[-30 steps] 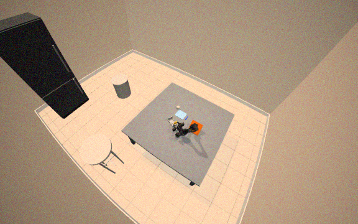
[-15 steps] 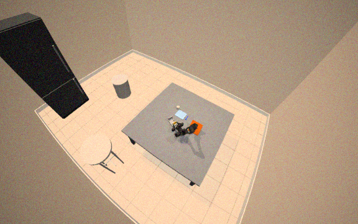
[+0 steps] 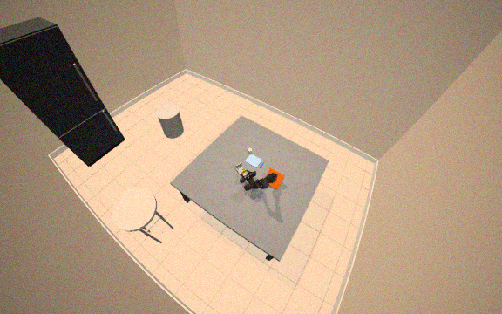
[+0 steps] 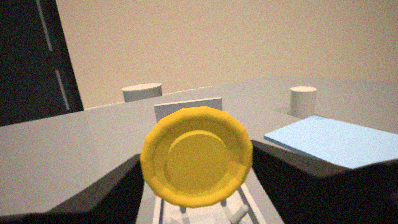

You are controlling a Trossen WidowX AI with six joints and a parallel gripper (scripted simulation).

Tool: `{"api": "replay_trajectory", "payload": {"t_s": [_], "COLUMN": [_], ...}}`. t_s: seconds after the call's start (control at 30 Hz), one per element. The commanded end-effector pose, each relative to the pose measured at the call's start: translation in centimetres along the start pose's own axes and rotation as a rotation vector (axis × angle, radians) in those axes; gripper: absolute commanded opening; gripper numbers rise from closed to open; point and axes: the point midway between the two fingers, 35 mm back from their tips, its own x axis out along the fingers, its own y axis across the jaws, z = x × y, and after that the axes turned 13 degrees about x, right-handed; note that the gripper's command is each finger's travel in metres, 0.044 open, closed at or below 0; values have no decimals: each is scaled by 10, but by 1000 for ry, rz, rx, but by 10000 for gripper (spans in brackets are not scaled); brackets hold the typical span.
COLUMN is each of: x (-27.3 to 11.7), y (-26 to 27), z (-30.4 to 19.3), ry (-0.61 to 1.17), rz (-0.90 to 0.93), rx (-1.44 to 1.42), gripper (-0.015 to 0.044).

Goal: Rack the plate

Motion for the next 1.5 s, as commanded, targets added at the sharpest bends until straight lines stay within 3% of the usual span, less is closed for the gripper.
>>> {"api": "replay_trajectory", "payload": {"t_s": [0.0,0.73,1.23,1.47], "x": [4,7,7,8], "y": [-1,-7,-6,-4], "z": [0,-17,-17,-12], "ry": [0,7,6,7], "rz": [-2,-2,-2,-4], "rx": [-4,-6,-2,-1], "gripper": [0,0,394,400]}}
